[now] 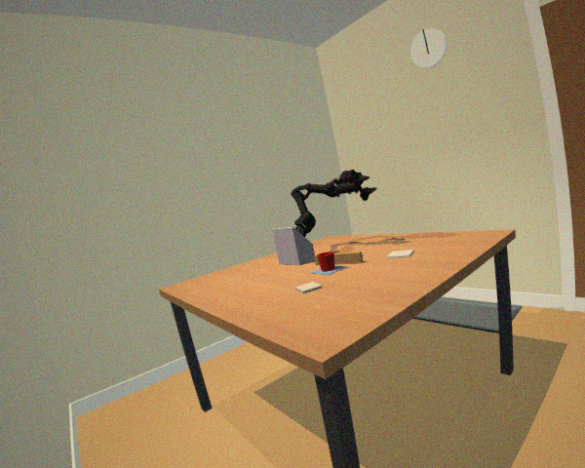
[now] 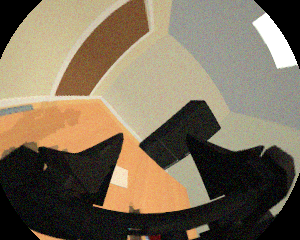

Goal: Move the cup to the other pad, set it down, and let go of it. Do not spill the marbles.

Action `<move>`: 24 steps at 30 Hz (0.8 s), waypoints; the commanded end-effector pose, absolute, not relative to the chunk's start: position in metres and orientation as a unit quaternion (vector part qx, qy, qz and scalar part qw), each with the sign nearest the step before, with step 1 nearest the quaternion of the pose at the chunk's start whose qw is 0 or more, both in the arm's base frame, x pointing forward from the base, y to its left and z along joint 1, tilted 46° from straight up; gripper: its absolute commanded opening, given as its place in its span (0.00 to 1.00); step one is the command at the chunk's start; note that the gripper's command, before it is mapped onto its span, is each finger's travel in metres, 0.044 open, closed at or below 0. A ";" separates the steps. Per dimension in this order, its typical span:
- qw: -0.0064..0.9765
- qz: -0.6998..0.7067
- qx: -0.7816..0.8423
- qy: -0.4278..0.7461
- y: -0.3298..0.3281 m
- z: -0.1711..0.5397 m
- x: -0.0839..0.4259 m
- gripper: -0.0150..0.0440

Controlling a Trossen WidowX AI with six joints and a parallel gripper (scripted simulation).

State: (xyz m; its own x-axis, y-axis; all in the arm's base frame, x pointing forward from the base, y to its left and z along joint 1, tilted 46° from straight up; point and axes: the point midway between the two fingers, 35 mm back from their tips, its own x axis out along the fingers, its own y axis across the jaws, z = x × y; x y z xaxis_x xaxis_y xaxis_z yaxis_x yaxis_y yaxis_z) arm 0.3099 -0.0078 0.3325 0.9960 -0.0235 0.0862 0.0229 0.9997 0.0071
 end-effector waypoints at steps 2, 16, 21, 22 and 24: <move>0.999 -0.014 -0.004 -0.032 -0.010 0.327 0.314 0.84; 0.903 0.090 -0.212 0.364 -0.091 0.126 0.362 0.50; 0.833 0.211 -0.229 0.457 -0.109 0.055 0.341 0.50; 0.821 0.238 -0.227 0.468 -0.111 0.042 0.336 0.50; 0.797 0.291 -0.218 0.482 -0.114 0.019 0.324 0.50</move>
State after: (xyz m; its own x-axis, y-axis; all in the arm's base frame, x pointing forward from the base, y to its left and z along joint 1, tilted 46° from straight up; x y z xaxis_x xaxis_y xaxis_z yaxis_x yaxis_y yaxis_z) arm 0.3378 -0.1090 0.0475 0.4671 0.1629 -0.8691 -0.5873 0.7919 -0.1672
